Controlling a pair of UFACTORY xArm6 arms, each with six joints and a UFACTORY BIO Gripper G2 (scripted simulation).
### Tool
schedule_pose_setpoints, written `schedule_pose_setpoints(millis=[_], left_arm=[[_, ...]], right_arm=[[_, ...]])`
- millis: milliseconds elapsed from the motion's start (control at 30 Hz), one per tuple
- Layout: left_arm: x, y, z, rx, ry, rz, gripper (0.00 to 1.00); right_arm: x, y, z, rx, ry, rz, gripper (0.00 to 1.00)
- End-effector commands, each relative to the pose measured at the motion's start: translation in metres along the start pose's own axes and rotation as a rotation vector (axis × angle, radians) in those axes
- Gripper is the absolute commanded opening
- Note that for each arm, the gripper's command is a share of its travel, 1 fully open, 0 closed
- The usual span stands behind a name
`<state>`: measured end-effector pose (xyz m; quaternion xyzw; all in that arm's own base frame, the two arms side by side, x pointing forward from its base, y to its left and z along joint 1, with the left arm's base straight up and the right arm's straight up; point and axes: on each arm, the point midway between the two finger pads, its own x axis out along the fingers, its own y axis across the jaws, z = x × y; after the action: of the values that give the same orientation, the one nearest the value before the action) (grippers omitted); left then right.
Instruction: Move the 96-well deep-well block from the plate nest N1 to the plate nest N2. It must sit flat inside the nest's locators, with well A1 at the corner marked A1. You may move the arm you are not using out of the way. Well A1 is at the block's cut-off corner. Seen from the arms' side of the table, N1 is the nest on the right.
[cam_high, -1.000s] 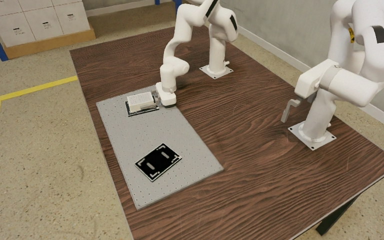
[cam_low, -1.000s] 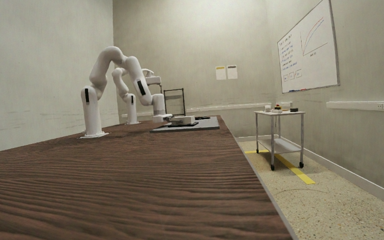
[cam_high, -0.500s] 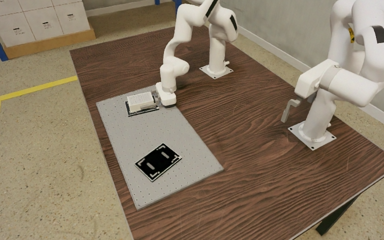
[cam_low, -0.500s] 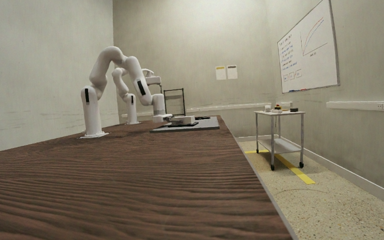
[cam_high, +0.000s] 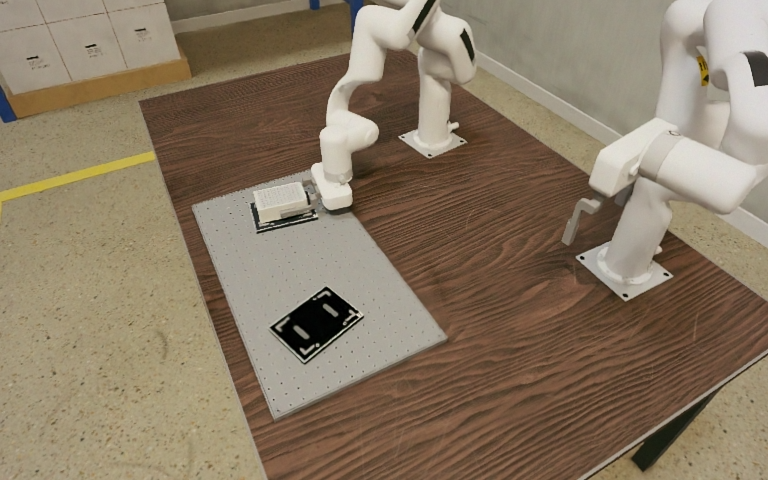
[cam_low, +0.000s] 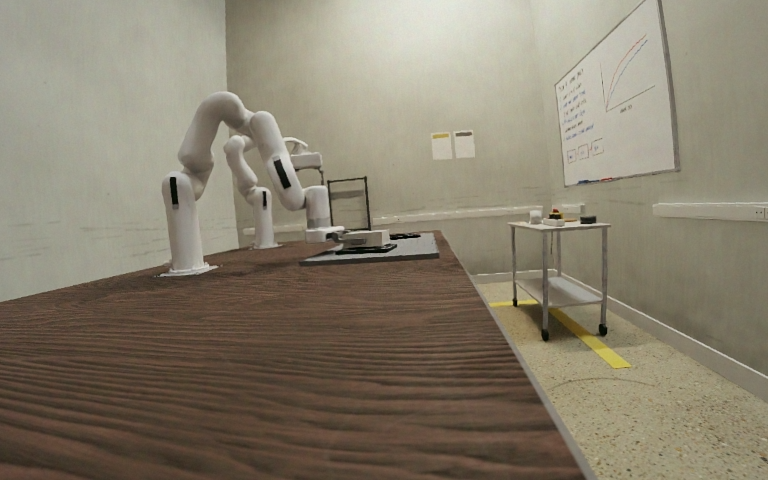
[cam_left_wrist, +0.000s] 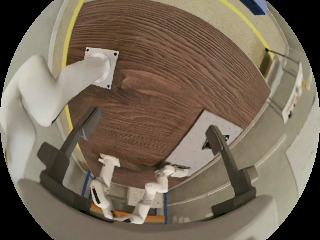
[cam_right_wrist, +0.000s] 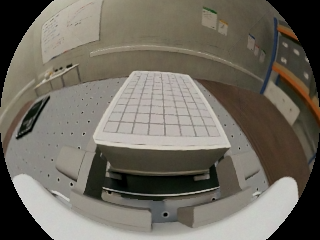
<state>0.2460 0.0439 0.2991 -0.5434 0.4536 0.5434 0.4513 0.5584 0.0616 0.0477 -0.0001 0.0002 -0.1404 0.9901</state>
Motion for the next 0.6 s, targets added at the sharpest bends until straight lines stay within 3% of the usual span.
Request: schedule_pose_setpoints(millis=[0,567], left_arm=[[-0.001,0.000,0.000,0.000,-0.001,-0.003,1.00],[-0.001,0.000,0.000,0.000,-0.001,-0.003,1.00]], right_arm=[[0.001,0.001,0.005,0.002,-0.004,0.000,0.00],[0.001,0.001,0.015,0.002,-0.004,0.000,0.00]])
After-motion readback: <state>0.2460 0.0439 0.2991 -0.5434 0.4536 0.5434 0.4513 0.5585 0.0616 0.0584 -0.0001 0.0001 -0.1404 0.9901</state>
